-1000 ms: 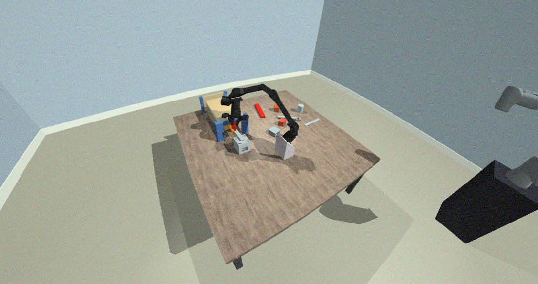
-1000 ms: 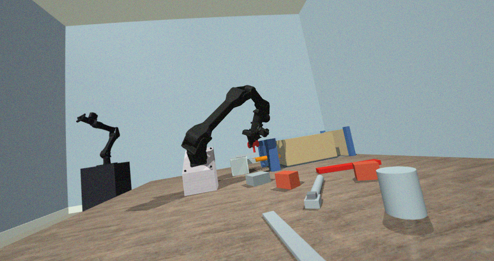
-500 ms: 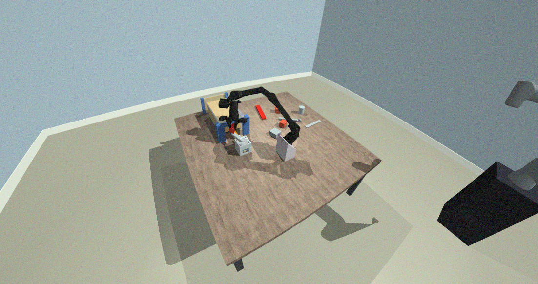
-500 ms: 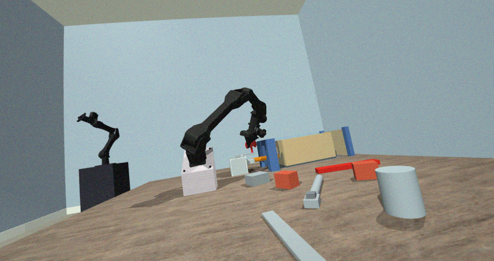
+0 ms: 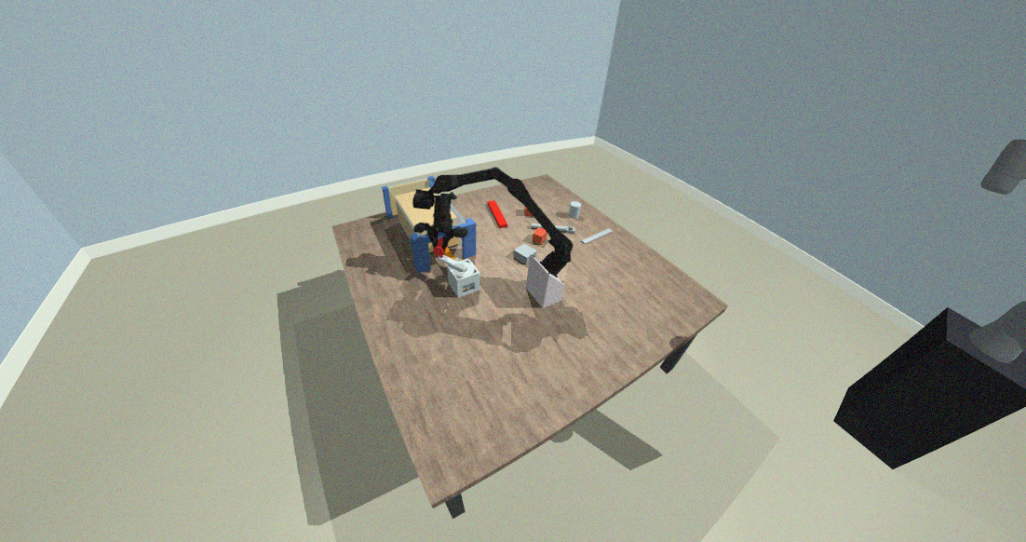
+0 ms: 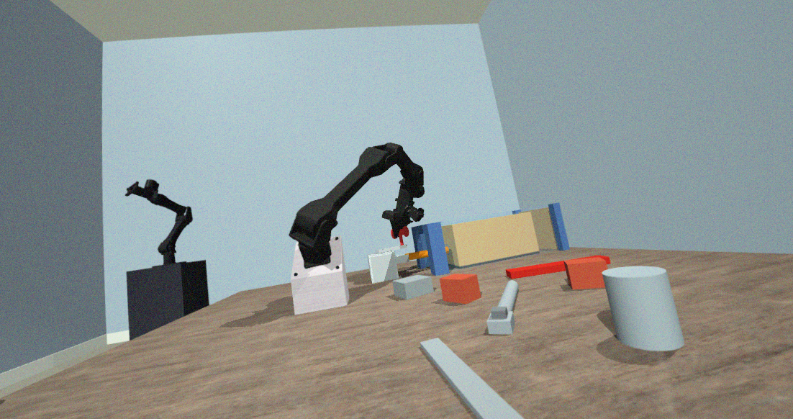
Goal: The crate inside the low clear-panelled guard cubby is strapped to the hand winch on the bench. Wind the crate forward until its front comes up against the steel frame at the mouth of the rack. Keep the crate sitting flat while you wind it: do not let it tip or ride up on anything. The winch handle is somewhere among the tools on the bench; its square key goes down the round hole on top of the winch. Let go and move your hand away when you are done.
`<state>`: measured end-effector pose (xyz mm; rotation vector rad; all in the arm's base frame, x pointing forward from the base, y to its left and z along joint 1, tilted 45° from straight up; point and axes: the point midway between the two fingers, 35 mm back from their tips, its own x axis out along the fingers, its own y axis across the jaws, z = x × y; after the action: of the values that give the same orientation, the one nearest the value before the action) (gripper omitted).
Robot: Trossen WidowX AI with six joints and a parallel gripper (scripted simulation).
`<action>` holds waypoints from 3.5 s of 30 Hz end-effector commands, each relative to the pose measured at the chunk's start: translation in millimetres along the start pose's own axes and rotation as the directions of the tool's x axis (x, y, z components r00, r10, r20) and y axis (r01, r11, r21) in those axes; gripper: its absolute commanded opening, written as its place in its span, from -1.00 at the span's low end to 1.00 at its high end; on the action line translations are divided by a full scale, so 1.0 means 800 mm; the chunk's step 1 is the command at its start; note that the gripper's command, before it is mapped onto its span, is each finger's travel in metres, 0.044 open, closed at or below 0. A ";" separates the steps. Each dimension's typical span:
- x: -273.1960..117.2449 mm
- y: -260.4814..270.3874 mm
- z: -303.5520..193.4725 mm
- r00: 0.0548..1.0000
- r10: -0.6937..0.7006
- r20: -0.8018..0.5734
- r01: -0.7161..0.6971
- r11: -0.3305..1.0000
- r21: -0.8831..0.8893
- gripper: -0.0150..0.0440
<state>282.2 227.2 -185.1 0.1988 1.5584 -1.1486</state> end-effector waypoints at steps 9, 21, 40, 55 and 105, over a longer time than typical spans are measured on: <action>0.018 0.009 -0.042 1.000 0.005 -0.027 -0.005 1.000 -0.022 -0.49; 0.028 0.006 -0.065 1.000 0.005 -0.028 -0.006 1.000 -0.022 -0.49; 0.042 -0.007 -0.099 1.000 0.005 -0.029 -0.005 1.000 -0.024 -0.49; 0.052 -0.024 -0.121 1.000 0.004 -0.030 -0.005 1.000 -0.024 -0.49; 0.070 -0.114 -0.159 0.999 0.000 -0.033 -0.001 1.000 -0.026 -0.49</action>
<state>132.9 260.6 -200.6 0.2348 1.5945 -1.0956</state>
